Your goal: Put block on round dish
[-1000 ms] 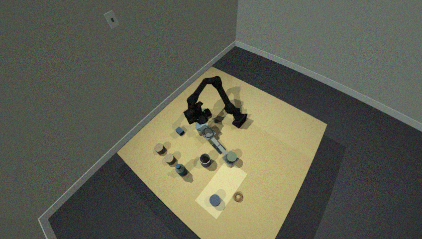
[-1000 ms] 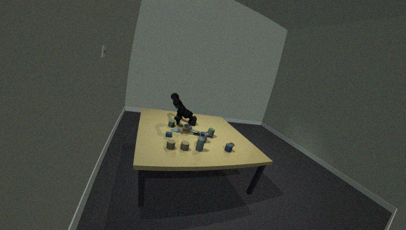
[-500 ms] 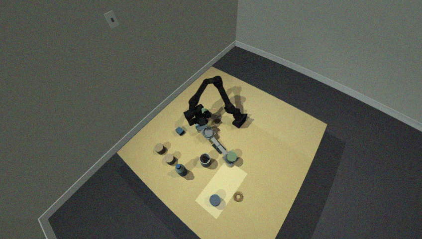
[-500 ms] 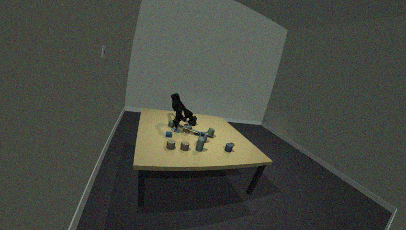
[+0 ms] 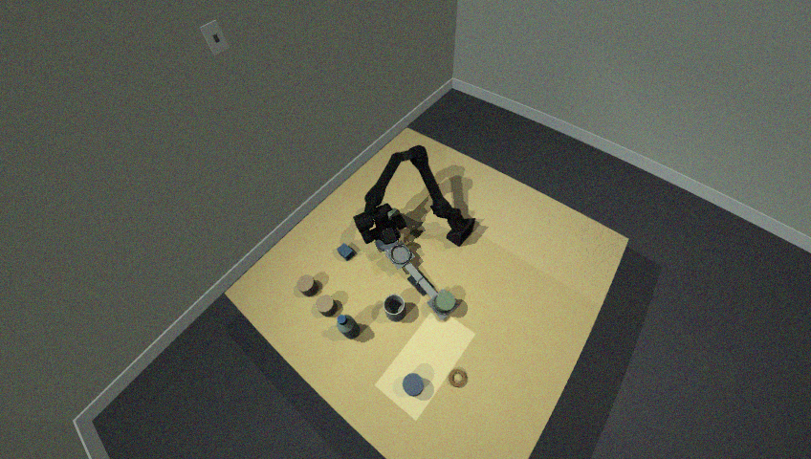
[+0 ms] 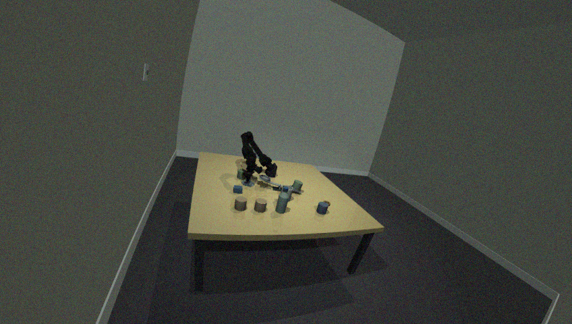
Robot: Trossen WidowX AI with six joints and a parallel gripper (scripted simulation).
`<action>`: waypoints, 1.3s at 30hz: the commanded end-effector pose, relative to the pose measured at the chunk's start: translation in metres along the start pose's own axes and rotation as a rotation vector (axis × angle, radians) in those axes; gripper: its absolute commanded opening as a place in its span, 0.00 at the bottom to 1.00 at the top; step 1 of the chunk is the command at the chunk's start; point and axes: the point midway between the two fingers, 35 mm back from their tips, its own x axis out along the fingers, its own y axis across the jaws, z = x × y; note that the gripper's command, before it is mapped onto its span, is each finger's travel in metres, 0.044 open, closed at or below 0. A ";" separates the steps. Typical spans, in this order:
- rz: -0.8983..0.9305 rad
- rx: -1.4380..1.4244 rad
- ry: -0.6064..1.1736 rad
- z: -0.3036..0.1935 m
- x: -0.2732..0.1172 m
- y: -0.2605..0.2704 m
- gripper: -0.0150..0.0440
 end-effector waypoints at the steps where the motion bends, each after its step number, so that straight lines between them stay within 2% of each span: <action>1: 0.005 -0.005 -0.001 0.001 0.007 0.002 0.25; 4: 0.005 -0.005 -0.001 0.001 0.011 0.002 0.25; 21: 0.001 0.000 -0.002 0.001 -0.001 0.000 1.00; 26: 0.007 -0.006 -0.004 0.002 -0.048 0.002 1.00; 30: 0.007 -0.006 -0.004 0.002 -0.052 0.002 1.00; 35: 0.004 -0.009 -0.011 0.003 -0.092 0.001 1.00; 39: 0.004 -0.009 -0.011 0.003 -0.094 0.001 1.00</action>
